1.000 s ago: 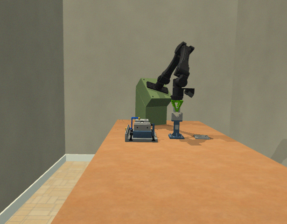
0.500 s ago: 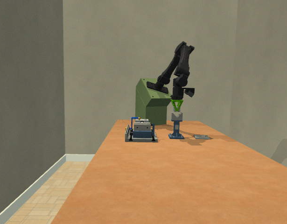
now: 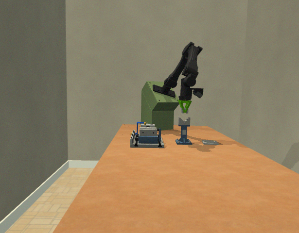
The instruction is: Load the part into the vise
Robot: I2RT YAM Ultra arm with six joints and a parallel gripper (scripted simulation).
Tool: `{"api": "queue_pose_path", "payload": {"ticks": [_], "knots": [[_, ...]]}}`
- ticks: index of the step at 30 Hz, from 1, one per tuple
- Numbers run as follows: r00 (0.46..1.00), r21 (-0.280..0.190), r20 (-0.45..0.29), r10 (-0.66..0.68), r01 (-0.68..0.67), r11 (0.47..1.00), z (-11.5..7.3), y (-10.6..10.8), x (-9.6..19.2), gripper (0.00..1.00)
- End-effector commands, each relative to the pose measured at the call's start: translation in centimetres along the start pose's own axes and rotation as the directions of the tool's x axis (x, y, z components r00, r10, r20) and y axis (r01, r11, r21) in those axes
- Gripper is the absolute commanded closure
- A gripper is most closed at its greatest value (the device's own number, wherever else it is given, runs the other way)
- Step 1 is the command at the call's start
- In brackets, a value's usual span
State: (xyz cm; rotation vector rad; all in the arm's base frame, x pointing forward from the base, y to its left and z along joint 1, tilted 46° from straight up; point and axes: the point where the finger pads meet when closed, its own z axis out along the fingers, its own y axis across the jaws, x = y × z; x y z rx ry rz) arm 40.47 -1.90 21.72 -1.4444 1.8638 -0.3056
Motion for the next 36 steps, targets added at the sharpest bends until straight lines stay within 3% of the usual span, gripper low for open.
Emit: {"api": "queue_pose_path", "payload": {"ticks": [1,20,36], "knots": [[1.0,0.035,0.014,-0.01,0.009,0.999,-2.3,-1.1,-0.4,1.0],[1.0,0.035,0.013,-0.011,0.01,0.999,-4.7,-1.0,-0.4,1.0],[1.0,0.035,0.013,-0.011,0.01,0.999,-5.2,-1.0,-0.4,1.0]]}}
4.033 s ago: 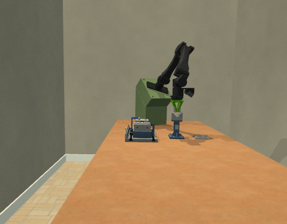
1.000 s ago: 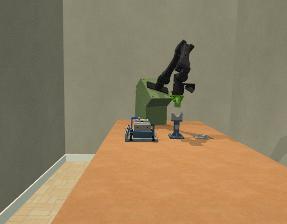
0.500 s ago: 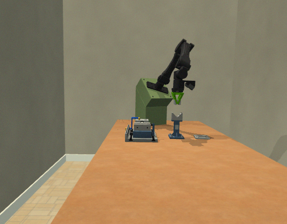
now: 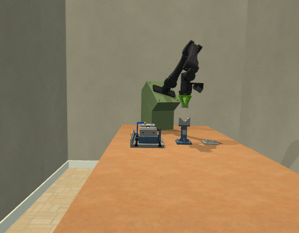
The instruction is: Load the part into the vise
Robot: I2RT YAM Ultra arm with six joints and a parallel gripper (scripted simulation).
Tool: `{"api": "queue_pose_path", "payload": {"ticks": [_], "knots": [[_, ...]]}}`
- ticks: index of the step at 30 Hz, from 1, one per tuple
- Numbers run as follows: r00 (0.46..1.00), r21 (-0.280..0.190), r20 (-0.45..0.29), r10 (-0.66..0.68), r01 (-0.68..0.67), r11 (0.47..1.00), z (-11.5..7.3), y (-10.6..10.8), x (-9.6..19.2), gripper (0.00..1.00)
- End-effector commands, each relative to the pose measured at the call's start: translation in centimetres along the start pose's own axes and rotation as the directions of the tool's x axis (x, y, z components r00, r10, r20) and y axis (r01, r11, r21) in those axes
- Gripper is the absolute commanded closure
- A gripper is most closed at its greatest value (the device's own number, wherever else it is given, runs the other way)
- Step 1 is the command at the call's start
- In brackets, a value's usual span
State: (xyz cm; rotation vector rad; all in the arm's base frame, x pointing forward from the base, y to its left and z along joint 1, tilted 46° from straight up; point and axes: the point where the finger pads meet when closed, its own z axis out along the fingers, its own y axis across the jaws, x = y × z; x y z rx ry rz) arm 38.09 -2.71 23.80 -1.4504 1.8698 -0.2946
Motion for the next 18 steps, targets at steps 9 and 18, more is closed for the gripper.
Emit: {"api": "queue_pose_path", "payload": {"ticks": [9,18], "knots": [[1.0,0.029,0.011,0.02,-0.02,0.999,-1.3,-1.1,-0.1,1.0],[0.997,0.01,0.007,0.079,-0.079,0.997,-0.6,-1.4,0.9,1.0]]}}
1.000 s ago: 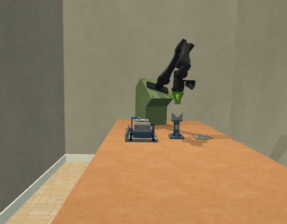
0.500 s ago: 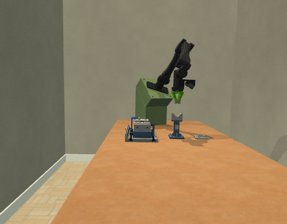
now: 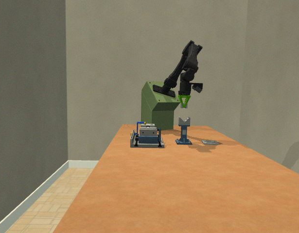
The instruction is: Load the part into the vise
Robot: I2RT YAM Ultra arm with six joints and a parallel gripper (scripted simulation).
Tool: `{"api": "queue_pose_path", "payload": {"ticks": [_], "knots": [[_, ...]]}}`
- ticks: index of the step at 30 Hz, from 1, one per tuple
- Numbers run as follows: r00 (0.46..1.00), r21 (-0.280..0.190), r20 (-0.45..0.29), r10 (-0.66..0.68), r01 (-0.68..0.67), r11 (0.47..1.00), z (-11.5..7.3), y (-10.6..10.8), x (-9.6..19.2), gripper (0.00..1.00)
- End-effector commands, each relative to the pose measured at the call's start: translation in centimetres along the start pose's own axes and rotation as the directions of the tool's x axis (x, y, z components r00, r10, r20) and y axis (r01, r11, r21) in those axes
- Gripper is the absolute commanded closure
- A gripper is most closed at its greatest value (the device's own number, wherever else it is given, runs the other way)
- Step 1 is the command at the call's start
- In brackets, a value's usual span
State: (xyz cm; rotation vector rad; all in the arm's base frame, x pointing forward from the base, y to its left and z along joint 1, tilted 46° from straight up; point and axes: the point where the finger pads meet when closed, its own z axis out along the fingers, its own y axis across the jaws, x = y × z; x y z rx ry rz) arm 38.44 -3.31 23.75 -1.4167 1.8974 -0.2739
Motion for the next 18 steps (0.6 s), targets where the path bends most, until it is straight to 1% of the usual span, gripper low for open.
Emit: {"api": "queue_pose_path", "payload": {"ticks": [1,9,11,18], "knots": [[0.999,0.013,0.008,0.052,-0.053,0.999,-0.7,-1.0,0.4,1.0],[0.984,0.006,0.004,0.18,-0.18,0.984,-0.5,-2.2,2.0,1.0],[0.984,0.006,0.004,0.18,-0.18,0.984,-0.5,-2.2,2.0,1.0],[0.941,0.001,-0.002,0.339,-0.339,0.941,-0.3,-3.5,4.2,1.0]]}}
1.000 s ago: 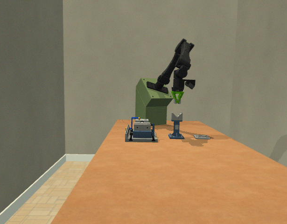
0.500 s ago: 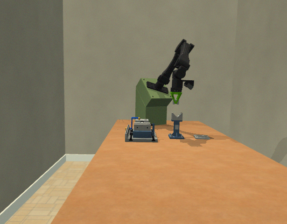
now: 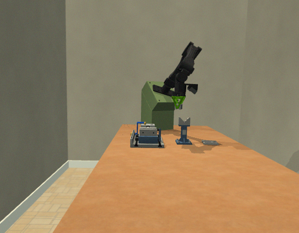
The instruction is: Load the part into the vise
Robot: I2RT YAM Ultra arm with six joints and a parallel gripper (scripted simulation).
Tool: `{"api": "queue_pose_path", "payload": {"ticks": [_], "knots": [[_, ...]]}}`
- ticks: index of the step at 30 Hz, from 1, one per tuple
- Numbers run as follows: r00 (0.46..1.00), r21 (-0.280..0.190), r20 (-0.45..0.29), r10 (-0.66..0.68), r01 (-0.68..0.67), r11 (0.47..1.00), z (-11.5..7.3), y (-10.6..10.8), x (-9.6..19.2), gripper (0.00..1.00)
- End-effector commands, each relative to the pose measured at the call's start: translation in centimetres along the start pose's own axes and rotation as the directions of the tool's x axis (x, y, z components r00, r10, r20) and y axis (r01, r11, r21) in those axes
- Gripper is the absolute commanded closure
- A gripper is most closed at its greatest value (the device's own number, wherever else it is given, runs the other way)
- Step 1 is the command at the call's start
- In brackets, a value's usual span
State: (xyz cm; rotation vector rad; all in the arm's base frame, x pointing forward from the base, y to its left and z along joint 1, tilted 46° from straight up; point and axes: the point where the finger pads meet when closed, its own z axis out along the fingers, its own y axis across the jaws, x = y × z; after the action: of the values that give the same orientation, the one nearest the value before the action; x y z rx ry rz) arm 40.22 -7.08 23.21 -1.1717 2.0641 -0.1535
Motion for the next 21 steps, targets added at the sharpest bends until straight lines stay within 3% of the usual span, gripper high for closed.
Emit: {"api": "queue_pose_path", "payload": {"ticks": [1,11,21], "knots": [[0.992,0.007,0.013,0.124,-0.124,0.992,-0.9,-1.6,0.8,1.0],[0.935,0.001,0.009,0.354,-0.354,0.935,-0.6,-4.0,3.8,1.0],[0.777,-0.003,0.01,0.63,-0.63,0.777,-0.6,-6.9,8.3,1.0]]}}
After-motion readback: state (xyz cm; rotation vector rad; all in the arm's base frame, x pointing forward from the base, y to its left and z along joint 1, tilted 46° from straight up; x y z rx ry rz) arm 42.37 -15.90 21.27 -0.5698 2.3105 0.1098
